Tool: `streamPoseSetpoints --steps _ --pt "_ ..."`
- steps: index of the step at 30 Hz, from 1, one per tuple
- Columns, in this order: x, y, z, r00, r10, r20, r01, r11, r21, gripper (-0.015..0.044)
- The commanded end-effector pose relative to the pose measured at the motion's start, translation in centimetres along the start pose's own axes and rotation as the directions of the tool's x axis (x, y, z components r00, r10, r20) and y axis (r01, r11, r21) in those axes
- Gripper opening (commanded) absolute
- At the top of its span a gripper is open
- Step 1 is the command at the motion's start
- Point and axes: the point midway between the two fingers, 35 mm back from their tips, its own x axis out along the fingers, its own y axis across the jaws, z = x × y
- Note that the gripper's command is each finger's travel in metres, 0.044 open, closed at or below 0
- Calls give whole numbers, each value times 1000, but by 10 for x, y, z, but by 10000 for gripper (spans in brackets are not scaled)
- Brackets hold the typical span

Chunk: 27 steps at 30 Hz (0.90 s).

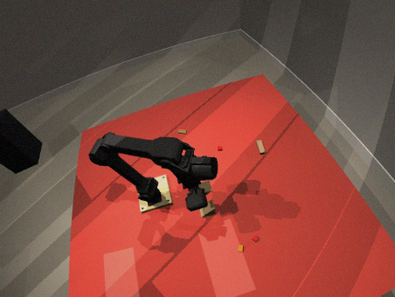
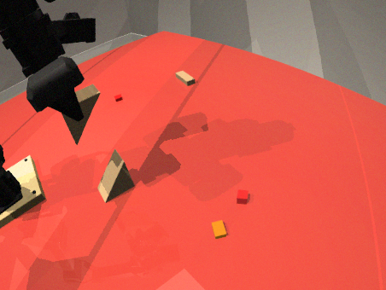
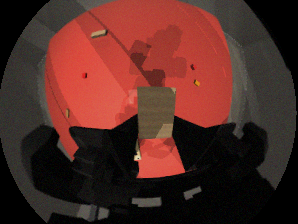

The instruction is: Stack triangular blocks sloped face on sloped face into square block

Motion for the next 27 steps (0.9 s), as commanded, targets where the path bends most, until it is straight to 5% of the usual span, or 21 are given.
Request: streamPoseSetpoints --steps 1,16,27 --pt "-4 -6 -15 1000 4 -1 -4 1000 -5 0" --pt "-16 -21 -59 1000 -2 7 2 1000 -6 0" --pt "32 -23 -46 1000 -3 9 3 1000 -6 0"
